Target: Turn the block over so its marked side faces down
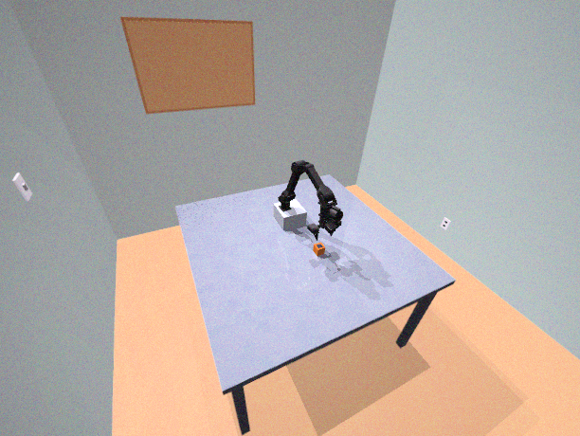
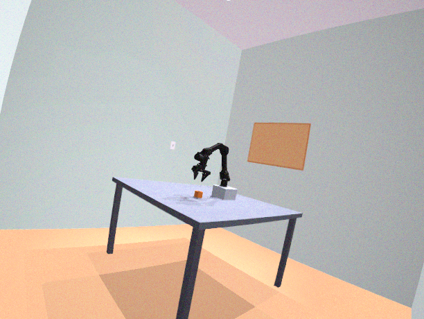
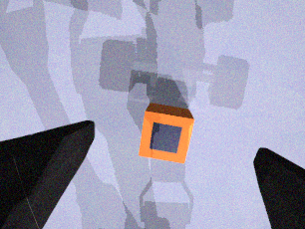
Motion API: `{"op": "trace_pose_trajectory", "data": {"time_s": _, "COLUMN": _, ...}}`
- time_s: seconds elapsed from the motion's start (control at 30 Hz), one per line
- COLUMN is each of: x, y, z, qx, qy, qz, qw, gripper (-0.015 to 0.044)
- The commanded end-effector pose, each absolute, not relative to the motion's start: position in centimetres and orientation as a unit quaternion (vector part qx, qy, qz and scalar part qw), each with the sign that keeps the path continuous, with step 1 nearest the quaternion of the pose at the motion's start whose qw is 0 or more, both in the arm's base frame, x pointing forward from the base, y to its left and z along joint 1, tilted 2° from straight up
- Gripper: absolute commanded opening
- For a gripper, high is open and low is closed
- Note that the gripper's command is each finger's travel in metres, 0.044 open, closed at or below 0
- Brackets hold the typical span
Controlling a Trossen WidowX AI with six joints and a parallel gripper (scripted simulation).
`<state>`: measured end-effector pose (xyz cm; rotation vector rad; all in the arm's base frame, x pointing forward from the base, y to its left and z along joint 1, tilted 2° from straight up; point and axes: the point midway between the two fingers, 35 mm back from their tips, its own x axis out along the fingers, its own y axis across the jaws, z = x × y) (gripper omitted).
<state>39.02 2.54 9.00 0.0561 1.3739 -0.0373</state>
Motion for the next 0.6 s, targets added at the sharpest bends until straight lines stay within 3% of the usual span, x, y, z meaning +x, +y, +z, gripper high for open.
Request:
{"op": "trace_pose_trajectory", "data": {"time_s": 0.0, "x": 36.7, "y": 2.2, "z": 6.4, "qx": 0.034, "qy": 0.689, "qz": -0.018, "qw": 0.724, "gripper": 0.044}}
{"op": "trace_pose_trajectory", "data": {"time_s": 0.57, "x": 36.5, "y": 3.0, "z": 2.9, "qx": 0.035, "qy": 0.689, "qz": -0.018, "qw": 0.724, "gripper": 0.044}}
